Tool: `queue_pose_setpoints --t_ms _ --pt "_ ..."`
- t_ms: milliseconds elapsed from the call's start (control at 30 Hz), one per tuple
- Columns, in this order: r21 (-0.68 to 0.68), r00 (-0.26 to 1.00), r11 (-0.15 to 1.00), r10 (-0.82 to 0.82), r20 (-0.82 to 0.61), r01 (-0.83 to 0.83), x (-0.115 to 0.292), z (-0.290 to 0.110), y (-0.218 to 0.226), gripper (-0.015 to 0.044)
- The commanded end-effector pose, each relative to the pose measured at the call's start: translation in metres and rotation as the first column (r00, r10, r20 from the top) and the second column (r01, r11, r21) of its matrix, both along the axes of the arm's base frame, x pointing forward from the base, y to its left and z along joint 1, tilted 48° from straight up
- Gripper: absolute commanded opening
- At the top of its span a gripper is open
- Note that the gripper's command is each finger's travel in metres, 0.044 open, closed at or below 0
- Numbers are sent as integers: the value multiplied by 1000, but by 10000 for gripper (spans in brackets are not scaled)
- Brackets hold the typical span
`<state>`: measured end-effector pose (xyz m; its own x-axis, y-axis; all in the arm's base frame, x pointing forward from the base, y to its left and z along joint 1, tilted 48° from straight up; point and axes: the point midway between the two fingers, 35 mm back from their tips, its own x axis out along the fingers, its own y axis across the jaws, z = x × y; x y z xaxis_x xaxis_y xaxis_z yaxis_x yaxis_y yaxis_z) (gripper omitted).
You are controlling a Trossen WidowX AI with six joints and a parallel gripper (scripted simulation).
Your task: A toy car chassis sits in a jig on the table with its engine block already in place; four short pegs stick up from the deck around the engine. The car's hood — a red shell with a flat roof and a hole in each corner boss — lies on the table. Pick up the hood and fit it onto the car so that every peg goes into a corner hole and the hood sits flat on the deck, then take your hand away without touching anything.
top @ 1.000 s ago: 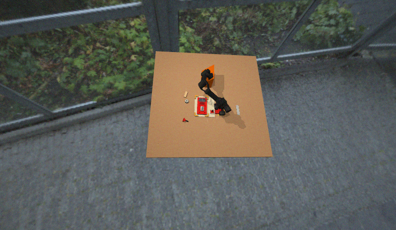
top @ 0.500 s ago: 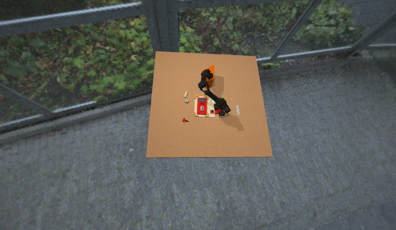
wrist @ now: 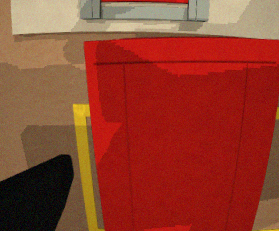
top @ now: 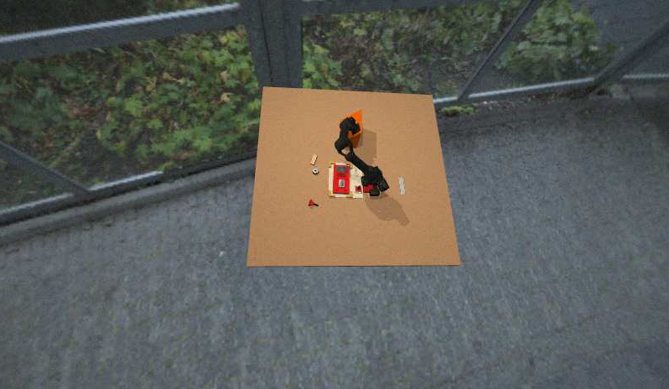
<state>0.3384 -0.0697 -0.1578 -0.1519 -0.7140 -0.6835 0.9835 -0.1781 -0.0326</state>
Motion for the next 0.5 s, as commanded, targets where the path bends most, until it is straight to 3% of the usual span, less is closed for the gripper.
queue_pose_setpoints --t_ms 0,467 --pt "-5 1000 1000 1 -5 -1 -1 -2 -3 440" --pt "-5 1000 1000 1 -5 -1 -3 -6 -8 440"
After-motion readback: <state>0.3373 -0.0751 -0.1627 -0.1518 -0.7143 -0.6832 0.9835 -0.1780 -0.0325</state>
